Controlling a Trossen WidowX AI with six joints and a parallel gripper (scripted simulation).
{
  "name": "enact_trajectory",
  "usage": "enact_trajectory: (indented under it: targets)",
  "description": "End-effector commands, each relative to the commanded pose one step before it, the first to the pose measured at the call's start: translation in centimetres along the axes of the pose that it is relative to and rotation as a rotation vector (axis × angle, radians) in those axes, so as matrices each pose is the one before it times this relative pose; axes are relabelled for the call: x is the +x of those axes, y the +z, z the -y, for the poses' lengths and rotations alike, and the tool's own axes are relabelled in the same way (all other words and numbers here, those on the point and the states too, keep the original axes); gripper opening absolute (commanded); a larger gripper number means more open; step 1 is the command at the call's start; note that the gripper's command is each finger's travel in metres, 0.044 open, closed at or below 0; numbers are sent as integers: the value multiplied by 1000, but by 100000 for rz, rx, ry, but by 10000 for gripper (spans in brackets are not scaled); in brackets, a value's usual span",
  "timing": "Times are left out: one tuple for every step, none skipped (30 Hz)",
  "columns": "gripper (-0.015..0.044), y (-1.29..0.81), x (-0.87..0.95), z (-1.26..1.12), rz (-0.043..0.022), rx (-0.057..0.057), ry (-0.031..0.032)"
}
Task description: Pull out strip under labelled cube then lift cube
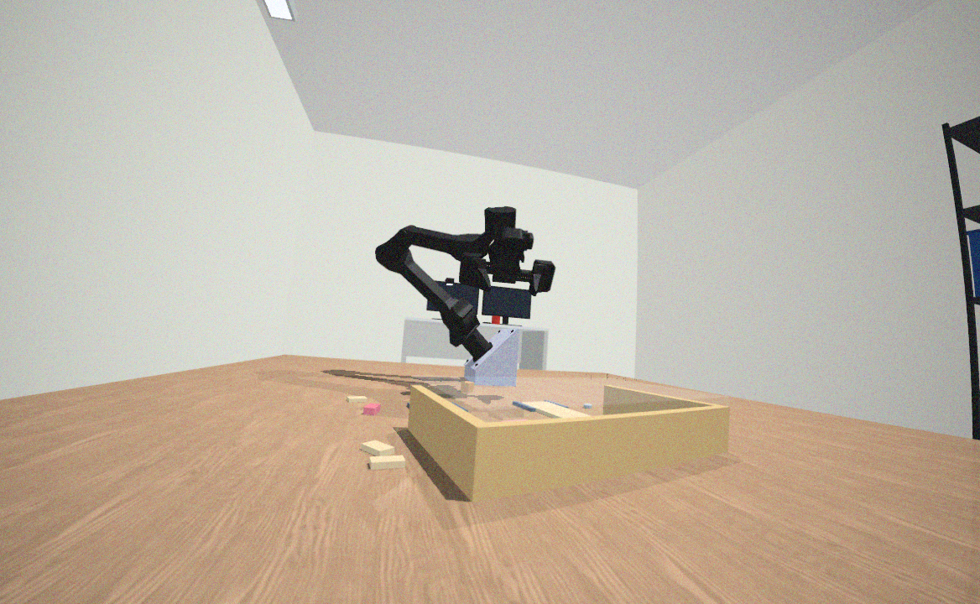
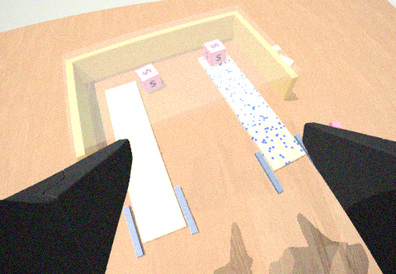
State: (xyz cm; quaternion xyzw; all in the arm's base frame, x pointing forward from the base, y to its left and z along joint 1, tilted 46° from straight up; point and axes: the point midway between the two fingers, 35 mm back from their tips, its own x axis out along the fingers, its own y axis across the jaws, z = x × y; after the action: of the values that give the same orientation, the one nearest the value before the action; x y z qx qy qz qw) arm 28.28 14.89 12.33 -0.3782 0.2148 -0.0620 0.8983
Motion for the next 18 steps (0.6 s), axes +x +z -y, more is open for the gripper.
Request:
enact_trajectory:
  targets:
    - [400, -23, 12, -119, 67, -749, 504]
    - [400, 0, 0, 0, 0, 0, 0]
    - [400, 0, 0, 0, 0, 0, 0]
    - [400, 0, 0, 0, 0, 0, 0]
    - [400, 0, 0, 0, 0, 0, 0]
    - [374, 62, 119, 27, -547, -308, -22]
    - [347, 182, 358, 87, -1652, -913, -53]
    - [321, 289, 599, 165, -2791, -1482, -51]
    - [295, 329, 732, 234, -3459, -1736, 3]
    - [269, 306, 732, 270, -3524, -1661, 76]
    - [242, 283, 731, 306, -3585, -1586, 151]
    - [216, 258, 728, 340, -3642, -1510, 227]
    - [190, 232, 725, 373, -3696, -1434, 303]
    - [164, 206, 720, 404, -3747, -1358, 381]
    - [137, 179, 715, 435, -3794, -1282, 460]
    - [111, 164, 656, 407, -3647, -1671, 302]
    - [85, 138, 652, 430, -3681, -1615, 384]
    - [59, 112, 647, 451, -3712, -1560, 467]
